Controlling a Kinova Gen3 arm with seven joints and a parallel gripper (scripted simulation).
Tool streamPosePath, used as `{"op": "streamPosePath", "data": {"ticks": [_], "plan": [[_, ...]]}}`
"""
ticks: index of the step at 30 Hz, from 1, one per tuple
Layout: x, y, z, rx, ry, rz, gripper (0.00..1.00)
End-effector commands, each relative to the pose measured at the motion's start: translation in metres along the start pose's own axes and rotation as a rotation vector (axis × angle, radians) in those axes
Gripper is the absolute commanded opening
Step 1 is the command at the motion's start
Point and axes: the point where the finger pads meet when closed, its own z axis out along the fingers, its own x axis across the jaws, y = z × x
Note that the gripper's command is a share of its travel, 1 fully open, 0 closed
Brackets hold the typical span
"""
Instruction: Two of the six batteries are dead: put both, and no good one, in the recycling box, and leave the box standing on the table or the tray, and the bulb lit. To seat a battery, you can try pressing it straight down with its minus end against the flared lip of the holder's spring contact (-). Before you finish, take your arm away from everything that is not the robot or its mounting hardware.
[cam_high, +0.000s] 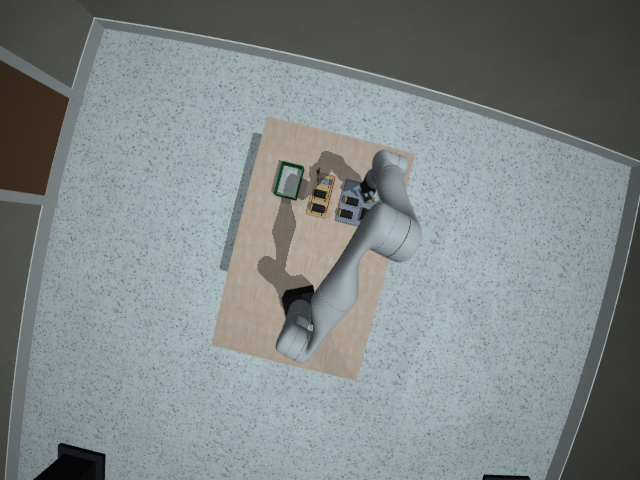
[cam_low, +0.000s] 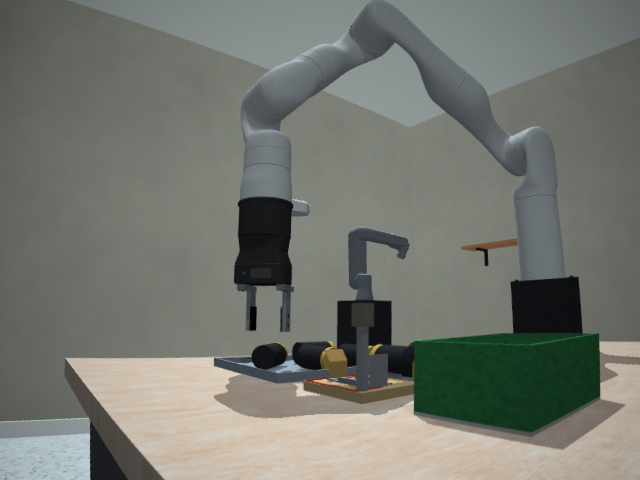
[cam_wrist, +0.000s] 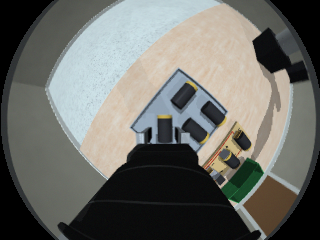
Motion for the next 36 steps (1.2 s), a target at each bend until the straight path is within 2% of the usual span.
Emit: {"op": "streamPosePath", "data": {"ticks": [1, 8, 16, 23, 33, 34, 36], "plan": [[-0.002, -0.002, 0.007, 0.006, -0.003, -0.005, 0.9], [-0.002, -0.002, 0.033, 0.006, -0.003, -0.005, 0.9], [-0.002, -0.002, 0.034, 0.006, -0.003, -0.005, 0.9], [-0.002, -0.002, 0.043, 0.006, -0.003, -0.005, 0.9], [-0.002, -0.002, 0.044, 0.006, -0.003, -0.005, 0.9], [-0.002, -0.002, 0.044, 0.006, -0.003, -0.005, 0.57], [-0.002, -0.002, 0.044, 0.006, -0.003, -0.005, 0.57]]}}
